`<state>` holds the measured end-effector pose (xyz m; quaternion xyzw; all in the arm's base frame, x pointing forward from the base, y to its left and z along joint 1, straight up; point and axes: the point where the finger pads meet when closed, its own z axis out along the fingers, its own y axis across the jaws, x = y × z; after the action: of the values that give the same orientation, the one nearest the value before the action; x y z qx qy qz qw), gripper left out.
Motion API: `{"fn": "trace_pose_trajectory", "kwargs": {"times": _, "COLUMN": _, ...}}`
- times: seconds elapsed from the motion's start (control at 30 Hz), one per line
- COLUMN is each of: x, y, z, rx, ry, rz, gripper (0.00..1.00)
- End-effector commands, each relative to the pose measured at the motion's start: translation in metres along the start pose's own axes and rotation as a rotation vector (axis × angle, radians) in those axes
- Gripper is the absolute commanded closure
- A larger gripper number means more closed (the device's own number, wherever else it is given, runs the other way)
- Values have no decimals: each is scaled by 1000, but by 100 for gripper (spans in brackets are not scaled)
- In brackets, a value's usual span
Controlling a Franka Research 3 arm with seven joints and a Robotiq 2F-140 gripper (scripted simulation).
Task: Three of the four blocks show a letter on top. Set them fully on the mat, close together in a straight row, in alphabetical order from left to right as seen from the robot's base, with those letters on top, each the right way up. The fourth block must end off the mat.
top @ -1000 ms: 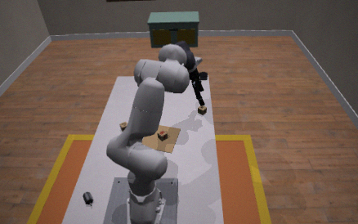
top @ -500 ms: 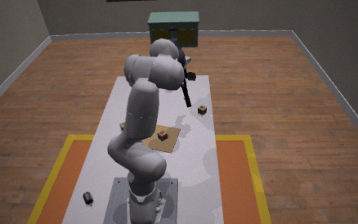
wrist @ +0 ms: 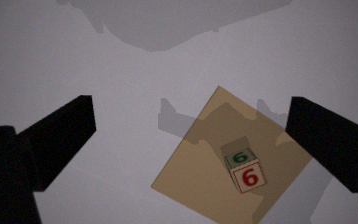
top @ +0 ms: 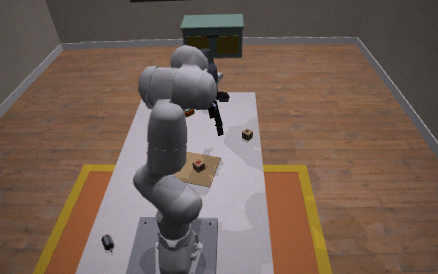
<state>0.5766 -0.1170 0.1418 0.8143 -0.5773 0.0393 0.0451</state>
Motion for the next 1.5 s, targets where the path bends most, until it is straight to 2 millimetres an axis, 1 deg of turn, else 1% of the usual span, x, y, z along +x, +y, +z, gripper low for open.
{"fn": "trace_pose_trajectory", "kwargs": {"times": 0.0, "x": -18, "y": 5, "z": -5, "rx": 30, "ry": -31, "rz": -133, "gripper": 0}}
{"fn": "trace_pose_trajectory", "kwargs": {"times": 0.4, "x": -68, "y": 37, "z": -9, "rx": 44, "ry": -72, "rz": -257, "gripper": 0}}
{"fn": "trace_pose_trajectory", "kwargs": {"times": 0.47, "x": -68, "y": 37, "z": -9, "rx": 44, "ry": -72, "rz": -257, "gripper": 0}}
{"fn": "trace_pose_trajectory", "kwargs": {"times": 0.5, "x": -79, "y": 46, "z": -9, "rx": 46, "ry": -80, "rz": -286, "gripper": 0}}
{"fn": "trace_pose_trajectory", "kwargs": {"times": 0.7, "x": -98, "y": 64, "z": -7, "rx": 50, "ry": -92, "rz": -338, "gripper": 0}}
{"fn": "trace_pose_trajectory", "kwargs": {"times": 0.93, "x": -121, "y": 92, "z": 0, "rx": 51, "ry": -104, "rz": -404, "gripper": 0}}
{"fn": "trace_pose_trajectory", "kwargs": {"times": 1.1, "x": -125, "y": 97, "z": 1, "rx": 51, "ry": -105, "rz": -414, "gripper": 0}}
{"fn": "trace_pose_trajectory", "kwargs": {"times": 1.47, "x": -125, "y": 97, "z": 1, "rx": 51, "ry": -105, "rz": -414, "gripper": 0}}
